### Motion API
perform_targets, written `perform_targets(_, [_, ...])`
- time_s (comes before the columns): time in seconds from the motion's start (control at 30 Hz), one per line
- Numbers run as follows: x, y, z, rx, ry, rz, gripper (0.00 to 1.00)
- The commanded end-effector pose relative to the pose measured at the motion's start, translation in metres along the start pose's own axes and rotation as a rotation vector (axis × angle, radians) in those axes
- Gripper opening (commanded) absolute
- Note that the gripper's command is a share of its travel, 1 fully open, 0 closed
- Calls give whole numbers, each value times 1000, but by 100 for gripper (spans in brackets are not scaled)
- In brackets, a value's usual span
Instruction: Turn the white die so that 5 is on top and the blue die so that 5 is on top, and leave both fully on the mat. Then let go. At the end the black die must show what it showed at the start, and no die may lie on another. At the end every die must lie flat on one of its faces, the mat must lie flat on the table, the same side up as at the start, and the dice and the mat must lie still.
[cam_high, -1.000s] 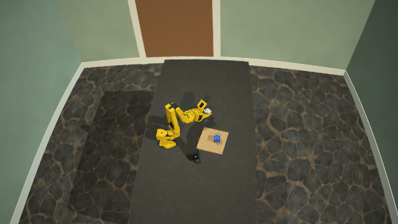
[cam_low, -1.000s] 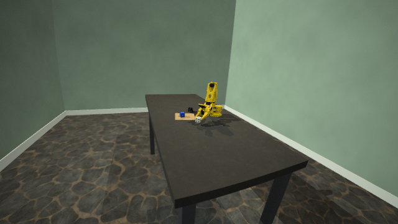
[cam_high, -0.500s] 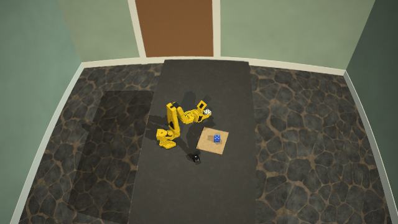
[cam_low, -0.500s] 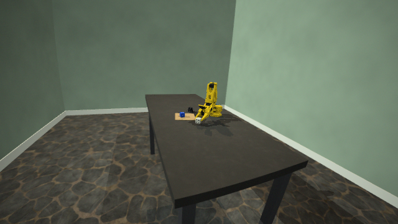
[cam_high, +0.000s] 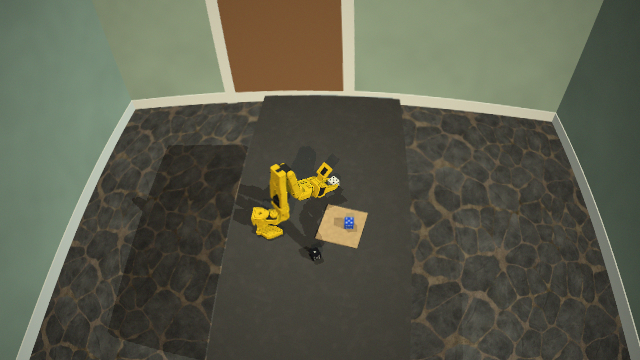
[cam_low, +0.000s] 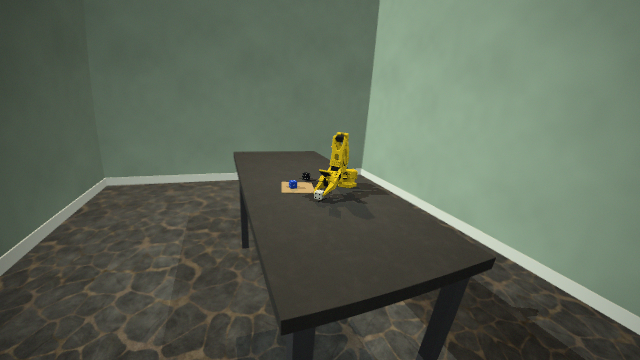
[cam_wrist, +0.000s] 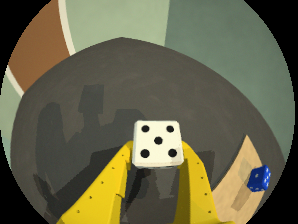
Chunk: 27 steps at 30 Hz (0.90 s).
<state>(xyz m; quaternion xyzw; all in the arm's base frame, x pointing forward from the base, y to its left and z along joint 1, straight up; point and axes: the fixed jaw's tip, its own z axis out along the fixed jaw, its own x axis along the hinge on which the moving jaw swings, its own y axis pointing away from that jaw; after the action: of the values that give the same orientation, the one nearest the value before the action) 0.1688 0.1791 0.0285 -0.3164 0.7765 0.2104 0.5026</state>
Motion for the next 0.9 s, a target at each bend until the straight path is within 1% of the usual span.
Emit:
perform_targets(0.0, [-10,-2,3,7,-58,-2,0])
perform_targets(0.87, [-3,-2,7,7,-58,-2,0])
